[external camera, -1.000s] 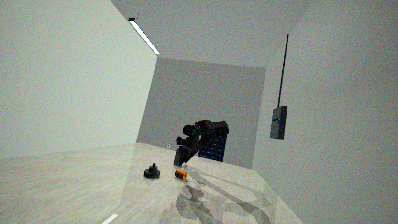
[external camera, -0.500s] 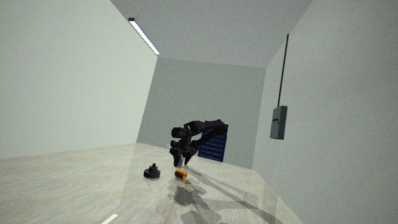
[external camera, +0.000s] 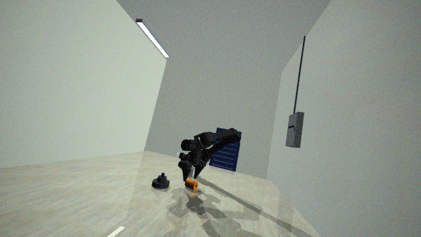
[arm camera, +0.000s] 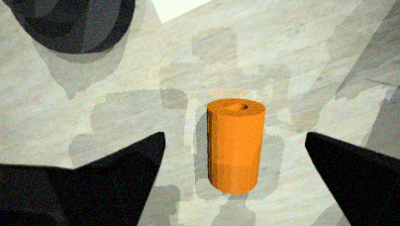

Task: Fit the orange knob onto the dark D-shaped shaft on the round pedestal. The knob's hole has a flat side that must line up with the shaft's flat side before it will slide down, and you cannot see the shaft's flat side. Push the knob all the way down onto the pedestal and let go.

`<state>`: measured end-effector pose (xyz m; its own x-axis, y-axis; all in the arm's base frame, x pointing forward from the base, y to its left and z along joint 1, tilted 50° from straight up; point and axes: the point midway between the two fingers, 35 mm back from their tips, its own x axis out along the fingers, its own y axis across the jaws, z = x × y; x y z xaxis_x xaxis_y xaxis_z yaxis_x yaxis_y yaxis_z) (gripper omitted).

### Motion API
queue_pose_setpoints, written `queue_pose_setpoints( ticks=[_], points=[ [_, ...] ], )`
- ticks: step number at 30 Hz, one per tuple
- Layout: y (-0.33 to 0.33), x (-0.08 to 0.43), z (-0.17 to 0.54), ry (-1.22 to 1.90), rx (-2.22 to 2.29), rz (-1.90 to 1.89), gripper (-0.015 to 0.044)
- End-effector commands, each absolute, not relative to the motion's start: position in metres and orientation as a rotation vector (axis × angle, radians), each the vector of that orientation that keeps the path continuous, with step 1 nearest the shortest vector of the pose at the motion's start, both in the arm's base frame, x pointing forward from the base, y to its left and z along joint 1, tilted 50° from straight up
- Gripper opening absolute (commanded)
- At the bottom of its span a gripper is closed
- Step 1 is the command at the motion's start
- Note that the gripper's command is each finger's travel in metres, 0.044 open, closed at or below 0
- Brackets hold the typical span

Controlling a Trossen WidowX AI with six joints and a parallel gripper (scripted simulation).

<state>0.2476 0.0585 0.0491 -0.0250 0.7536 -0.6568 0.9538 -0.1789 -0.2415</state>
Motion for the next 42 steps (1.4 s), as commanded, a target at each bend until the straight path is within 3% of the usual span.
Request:
queue_pose_setpoints(
  ticks=[1,17,25,32,42],
  points=[
    [0.064,0.246,0.045,1.807,1.977,-1.011,0.0440],
    [0.081,0.244,0.031,1.810,1.978,-1.009,0.0440],
    [0.081,0.244,0.031,1.810,1.978,-1.009,0.0240],
    [0.081,0.244,0.031,1.810,1.978,-1.009,0.0240],
    [0.081,0.244,0.031,1.810,1.978,-1.009,0.0180]
  ],
)
